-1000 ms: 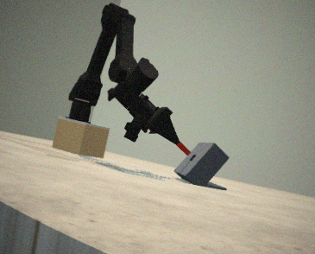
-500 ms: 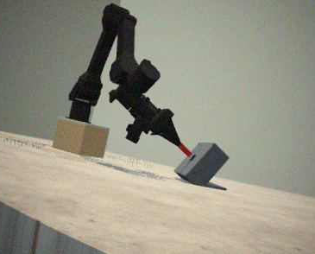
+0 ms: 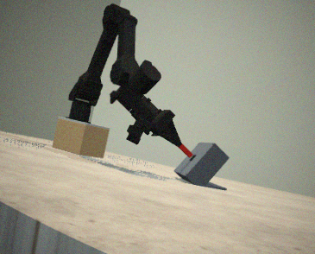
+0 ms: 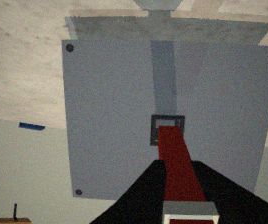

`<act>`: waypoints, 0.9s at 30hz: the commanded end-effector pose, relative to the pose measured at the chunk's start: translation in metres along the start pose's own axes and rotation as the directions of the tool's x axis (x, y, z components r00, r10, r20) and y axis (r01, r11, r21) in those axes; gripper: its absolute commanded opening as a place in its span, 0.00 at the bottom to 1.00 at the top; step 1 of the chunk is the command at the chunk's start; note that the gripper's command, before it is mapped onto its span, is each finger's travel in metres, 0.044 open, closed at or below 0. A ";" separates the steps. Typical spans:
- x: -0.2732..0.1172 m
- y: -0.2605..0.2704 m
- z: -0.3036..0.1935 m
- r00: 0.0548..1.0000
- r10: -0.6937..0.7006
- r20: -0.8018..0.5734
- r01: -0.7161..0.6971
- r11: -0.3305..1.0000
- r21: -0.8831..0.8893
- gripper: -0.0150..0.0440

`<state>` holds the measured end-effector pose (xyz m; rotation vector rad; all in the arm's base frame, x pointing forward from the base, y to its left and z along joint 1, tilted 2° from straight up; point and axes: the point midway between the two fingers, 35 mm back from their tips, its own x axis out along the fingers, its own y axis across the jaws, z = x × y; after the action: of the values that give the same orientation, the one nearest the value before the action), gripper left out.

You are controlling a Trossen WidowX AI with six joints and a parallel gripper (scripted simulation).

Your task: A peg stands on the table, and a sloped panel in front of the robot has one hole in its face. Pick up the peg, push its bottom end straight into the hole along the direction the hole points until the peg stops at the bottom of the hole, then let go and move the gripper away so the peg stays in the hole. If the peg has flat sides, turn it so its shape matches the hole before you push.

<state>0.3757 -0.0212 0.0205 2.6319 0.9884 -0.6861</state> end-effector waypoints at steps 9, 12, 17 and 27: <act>0.009 0.000 0.000 1.000 0.000 0.000 0.000 1.000 0.001 0.25; 0.011 0.000 0.000 1.000 0.000 0.000 0.000 1.000 0.001 0.25; 0.014 0.000 0.000 1.000 0.000 0.000 0.000 1.000 0.001 0.25; 0.021 0.000 0.000 1.000 0.000 0.000 0.000 1.000 0.001 0.25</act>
<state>0.3878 -0.0108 0.0113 2.6330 0.9887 -0.6855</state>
